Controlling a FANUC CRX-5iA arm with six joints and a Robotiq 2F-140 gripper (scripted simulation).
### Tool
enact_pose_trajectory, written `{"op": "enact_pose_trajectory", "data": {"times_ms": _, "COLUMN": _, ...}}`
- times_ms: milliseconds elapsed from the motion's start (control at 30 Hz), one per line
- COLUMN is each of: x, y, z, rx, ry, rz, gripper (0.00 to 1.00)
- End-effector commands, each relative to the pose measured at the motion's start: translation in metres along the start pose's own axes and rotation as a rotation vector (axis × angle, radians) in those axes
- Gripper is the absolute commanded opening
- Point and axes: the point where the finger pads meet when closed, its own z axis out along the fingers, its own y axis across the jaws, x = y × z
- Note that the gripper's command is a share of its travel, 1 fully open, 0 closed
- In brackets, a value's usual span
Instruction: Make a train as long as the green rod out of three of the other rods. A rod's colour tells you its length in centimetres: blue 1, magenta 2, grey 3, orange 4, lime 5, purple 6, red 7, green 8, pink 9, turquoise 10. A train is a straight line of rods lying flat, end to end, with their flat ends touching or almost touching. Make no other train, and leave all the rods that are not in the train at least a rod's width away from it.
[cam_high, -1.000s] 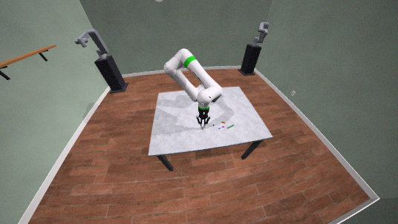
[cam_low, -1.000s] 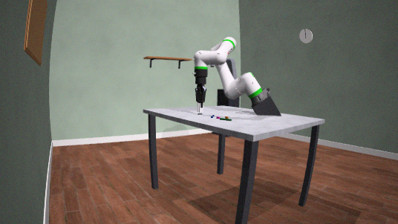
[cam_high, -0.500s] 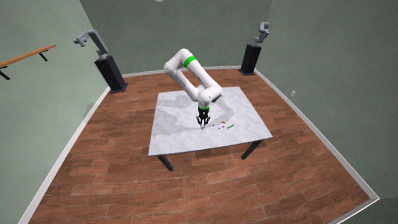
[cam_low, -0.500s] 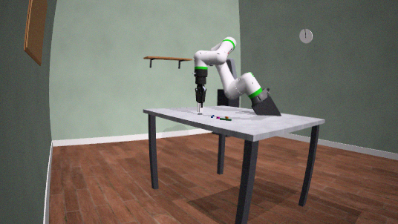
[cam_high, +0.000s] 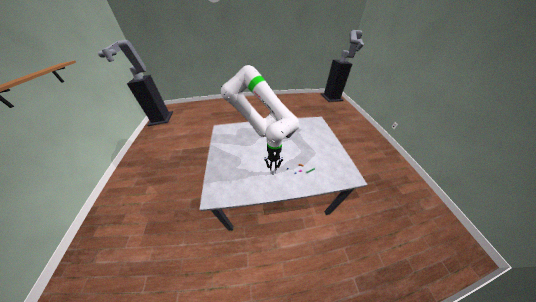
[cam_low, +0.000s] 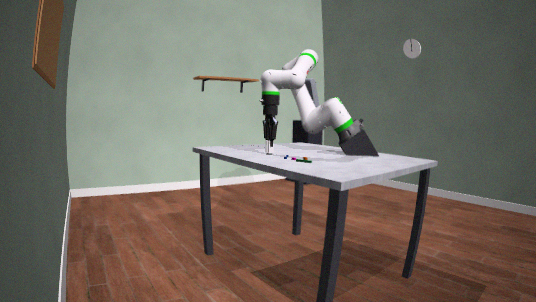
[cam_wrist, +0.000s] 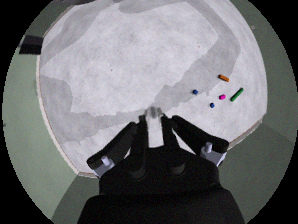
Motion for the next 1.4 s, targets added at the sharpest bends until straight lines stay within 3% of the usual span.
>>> {"op": "enact_pose_trajectory", "data": {"times_ms": 0, "x": -0.0002, "y": 0.0001, "z": 0.0038, "rx": 0.0, "ry": 0.0, "rz": 0.0, "gripper": 0.15}}
{"op": "enact_pose_trajectory", "data": {"times_ms": 1367, "x": -0.0002, "y": 0.0001, "z": 0.0082, "rx": 0.0, "ry": 0.0, "rz": 0.0, "gripper": 0.15}}
